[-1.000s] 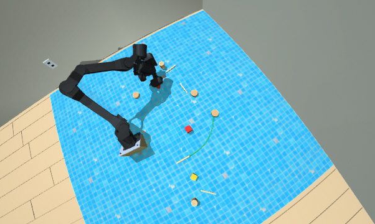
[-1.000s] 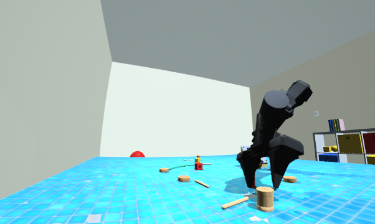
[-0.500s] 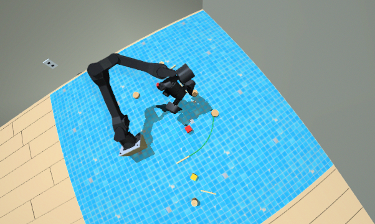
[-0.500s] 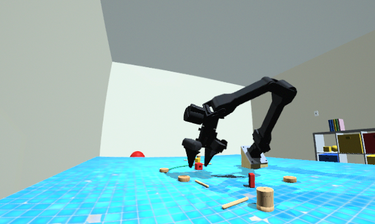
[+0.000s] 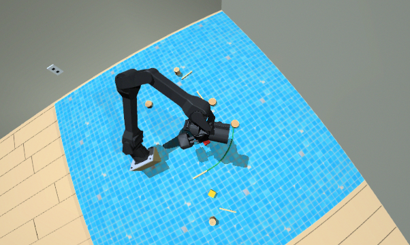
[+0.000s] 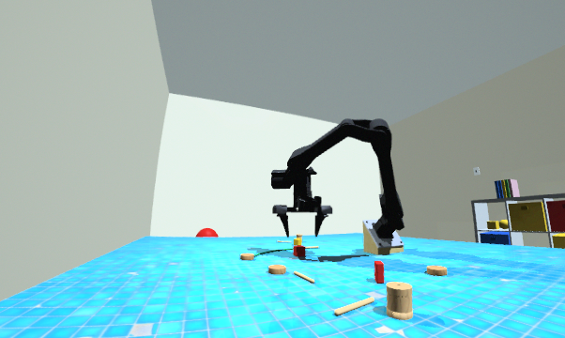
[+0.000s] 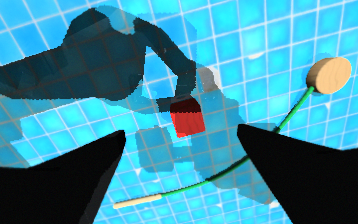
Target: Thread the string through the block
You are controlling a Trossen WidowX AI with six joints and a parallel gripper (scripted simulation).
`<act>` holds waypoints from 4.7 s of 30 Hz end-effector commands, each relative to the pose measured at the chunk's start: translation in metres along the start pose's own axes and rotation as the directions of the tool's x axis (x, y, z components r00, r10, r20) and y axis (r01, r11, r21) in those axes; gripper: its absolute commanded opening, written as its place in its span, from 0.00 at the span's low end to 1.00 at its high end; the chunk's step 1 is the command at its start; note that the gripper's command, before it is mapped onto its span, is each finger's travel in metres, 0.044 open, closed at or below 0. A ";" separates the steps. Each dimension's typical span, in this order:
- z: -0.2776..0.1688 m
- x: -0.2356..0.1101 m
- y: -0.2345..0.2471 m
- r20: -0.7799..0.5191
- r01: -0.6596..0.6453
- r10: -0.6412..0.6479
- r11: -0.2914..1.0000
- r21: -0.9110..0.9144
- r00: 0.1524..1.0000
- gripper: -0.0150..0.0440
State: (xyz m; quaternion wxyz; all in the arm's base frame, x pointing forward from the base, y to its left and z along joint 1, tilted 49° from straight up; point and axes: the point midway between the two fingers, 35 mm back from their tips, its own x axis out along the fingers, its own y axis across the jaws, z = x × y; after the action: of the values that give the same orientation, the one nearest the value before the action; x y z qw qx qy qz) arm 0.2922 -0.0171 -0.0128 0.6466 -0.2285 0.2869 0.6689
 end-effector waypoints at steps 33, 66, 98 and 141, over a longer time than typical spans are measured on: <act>0.000 -0.001 -0.001 0.006 -0.001 0.000 1.000 0.004 1.000 0.26; 0.000 -0.001 -0.001 0.006 -0.001 0.000 1.000 0.004 1.000 0.52; -0.033 -0.004 0.002 -0.003 0.003 -0.002 0.520 0.854 1.000 0.74; -0.120 -0.004 0.028 -0.002 -0.002 -0.001 -0.848 -0.530 1.000 1.00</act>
State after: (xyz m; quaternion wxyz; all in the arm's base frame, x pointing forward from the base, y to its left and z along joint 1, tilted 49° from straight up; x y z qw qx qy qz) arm 0.2674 -0.0828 -0.0710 0.3228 0.6090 0.7008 -0.1835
